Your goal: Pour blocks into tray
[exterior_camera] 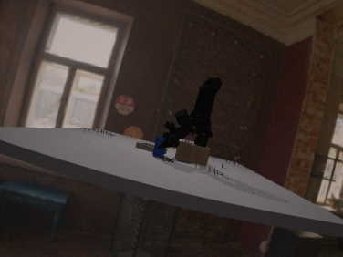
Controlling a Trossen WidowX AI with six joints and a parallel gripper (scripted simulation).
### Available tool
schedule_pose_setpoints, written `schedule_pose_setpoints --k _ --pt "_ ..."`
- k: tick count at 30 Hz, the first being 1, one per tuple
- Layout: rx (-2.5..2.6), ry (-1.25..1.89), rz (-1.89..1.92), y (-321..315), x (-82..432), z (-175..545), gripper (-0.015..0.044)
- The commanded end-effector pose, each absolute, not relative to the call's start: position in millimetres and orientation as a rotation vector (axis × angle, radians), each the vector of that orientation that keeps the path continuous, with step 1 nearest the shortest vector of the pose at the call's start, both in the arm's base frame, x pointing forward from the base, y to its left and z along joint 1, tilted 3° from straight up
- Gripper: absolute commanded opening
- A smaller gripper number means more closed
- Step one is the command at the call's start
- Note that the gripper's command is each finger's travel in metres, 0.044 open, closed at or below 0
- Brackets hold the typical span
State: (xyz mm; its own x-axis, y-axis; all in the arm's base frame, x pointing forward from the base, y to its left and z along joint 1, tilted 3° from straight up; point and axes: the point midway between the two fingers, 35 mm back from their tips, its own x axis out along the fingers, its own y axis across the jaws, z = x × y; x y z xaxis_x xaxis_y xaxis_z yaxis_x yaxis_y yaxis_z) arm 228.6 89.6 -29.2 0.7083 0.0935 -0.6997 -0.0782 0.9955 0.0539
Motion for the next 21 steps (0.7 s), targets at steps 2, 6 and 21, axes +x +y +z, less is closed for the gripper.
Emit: schedule_pose_setpoints --k 2,6,21 --pt "0.022 0.771 0.1 90.2 230.0 -21.7 0.0" --pt "0.022 0.771 0.1 89.7 229.8 -16.8 0.0" --pt "0.023 0.771 0.1 87.8 229.1 3.9 0.0"
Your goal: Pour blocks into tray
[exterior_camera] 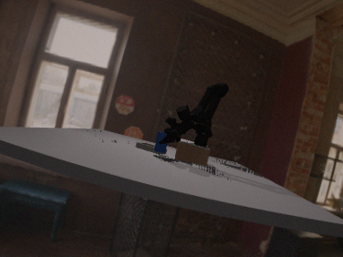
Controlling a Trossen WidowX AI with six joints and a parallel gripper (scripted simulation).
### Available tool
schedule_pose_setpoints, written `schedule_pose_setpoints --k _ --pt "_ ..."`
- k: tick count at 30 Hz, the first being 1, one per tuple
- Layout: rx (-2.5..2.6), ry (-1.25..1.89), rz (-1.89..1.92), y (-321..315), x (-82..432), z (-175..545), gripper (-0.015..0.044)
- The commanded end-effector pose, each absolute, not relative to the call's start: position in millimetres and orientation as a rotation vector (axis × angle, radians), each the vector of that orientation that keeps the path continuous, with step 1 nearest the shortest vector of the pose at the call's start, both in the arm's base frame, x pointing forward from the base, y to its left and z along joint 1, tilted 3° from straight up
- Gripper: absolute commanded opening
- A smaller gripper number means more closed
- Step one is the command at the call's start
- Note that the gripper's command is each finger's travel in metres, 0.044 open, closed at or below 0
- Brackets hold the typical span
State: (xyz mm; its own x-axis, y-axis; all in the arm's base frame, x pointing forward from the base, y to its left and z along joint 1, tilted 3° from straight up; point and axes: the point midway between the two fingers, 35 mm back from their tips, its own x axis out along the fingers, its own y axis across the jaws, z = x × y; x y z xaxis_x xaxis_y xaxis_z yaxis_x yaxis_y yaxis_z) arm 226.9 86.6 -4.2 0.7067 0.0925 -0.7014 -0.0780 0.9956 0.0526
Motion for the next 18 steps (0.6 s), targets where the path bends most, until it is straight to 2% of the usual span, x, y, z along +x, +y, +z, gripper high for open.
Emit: schedule_pose_setpoints --k 1,18 --pt "0.023 0.771 0.1 87.7 229.0 5.5 0.0" --pt "0.023 0.77 0.099 87.9 231.3 24.1 0.0"
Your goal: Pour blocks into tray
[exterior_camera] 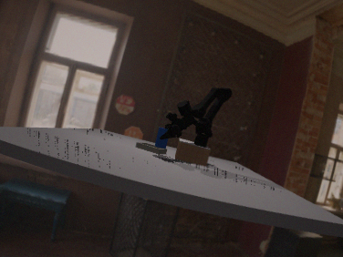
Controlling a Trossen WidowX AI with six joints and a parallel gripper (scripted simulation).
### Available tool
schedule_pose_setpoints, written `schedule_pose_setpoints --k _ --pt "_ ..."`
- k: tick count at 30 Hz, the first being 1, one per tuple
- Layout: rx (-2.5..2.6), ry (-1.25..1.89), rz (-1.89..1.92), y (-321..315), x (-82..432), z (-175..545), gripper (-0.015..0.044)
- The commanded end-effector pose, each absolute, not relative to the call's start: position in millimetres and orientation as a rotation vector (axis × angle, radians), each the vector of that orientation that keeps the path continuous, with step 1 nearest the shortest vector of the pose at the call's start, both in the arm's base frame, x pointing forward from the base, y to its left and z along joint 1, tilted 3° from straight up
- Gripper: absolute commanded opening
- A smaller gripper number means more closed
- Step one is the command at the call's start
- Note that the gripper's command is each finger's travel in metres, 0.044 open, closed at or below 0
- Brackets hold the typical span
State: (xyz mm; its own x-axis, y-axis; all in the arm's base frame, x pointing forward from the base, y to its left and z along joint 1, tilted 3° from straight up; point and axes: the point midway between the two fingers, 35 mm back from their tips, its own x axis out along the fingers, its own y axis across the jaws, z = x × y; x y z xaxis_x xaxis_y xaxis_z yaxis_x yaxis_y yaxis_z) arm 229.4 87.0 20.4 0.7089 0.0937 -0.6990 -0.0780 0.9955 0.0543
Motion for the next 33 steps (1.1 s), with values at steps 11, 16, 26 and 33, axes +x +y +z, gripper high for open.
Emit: schedule_pose_setpoints --k 11,16,26,33 --pt "0.049 0.778 0.023 62.5 249.3 25.1 0.0" --pt "0.062 0.781 -0.013 48.9 257.1 25.4 0.0" --pt "0.089 0.785 -0.085 19.2 270.5 26.1 0.0" --pt "0.108 0.785 -0.135 -3.4 277.9 26.3 0.0"
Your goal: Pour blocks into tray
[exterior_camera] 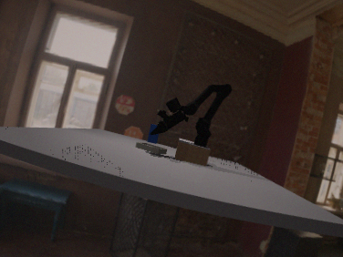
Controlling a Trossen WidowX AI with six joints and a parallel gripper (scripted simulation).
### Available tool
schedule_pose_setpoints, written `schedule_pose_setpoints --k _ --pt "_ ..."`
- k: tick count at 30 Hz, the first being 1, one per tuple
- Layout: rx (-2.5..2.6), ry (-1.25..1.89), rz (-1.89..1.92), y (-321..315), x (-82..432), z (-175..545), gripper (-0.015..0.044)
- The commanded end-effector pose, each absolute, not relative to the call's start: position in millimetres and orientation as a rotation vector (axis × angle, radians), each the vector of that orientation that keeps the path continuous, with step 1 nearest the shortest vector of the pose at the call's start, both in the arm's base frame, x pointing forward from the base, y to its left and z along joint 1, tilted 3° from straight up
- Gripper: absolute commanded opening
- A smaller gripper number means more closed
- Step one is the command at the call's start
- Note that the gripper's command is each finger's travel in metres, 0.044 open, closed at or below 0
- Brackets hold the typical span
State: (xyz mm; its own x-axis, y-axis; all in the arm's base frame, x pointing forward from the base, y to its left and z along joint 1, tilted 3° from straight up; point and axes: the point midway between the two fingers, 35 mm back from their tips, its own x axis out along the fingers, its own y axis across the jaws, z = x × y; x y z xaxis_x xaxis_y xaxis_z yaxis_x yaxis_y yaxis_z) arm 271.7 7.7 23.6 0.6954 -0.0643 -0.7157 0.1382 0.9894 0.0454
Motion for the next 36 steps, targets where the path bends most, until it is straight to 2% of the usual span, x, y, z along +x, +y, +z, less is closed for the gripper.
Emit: schedule_pose_setpoints --k 1,31,36 --pt "0.111 0.785 -0.142 -6.7 278.8 26.4 0.0" --pt "0.19 0.768 -0.354 -116.9 284.8 26.3 0.0" --pt "0.191 0.767 -0.358 -119.6 284.4 26.2 0.0"
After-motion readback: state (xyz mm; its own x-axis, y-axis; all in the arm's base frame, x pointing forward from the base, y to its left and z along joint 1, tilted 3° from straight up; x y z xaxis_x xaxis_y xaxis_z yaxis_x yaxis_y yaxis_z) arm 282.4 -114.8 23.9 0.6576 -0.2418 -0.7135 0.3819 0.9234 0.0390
